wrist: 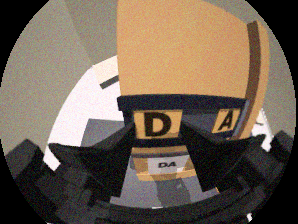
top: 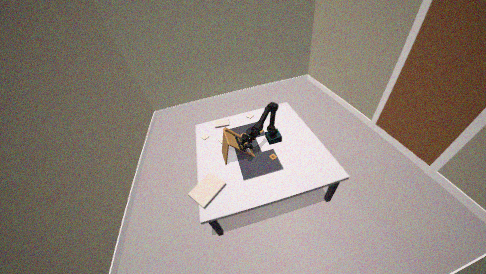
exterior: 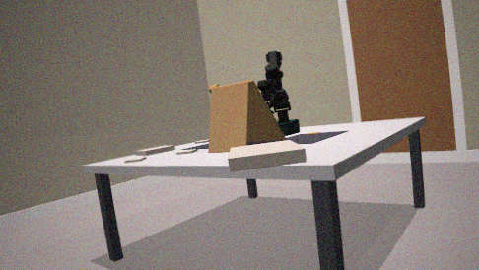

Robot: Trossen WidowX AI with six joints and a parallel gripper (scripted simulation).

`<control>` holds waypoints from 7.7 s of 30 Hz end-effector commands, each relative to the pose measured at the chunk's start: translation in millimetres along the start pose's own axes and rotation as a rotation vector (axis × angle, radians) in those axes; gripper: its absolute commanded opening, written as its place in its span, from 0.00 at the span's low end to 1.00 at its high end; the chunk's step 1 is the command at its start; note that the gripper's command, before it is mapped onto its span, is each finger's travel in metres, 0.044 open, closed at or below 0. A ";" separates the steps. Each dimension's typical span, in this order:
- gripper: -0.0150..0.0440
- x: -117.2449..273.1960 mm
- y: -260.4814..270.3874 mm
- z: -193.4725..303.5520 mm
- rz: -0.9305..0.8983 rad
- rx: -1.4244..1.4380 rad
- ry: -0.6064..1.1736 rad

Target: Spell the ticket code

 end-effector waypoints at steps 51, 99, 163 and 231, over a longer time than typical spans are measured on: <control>0.25 0.1 -31.0 -1.3 -0.002 0.005 -0.003; 0.75 5.6 -49.7 -2.1 -0.001 0.007 -0.003; 0.53 41.8 -48.8 -1.3 -0.002 0.010 0.005; 0.25 -9.7 -11.5 -81.1 0.023 0.005 0.687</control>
Point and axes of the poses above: the point midway between the two fingers, 35 mm back from their tips, its own x axis back along the fingers, its own y axis across the jaws, z = x × y, the point moved 9 cm from there along x, back along the fingers, and after that the axes turned 2 degrees about -x, right-handed, at the moved point
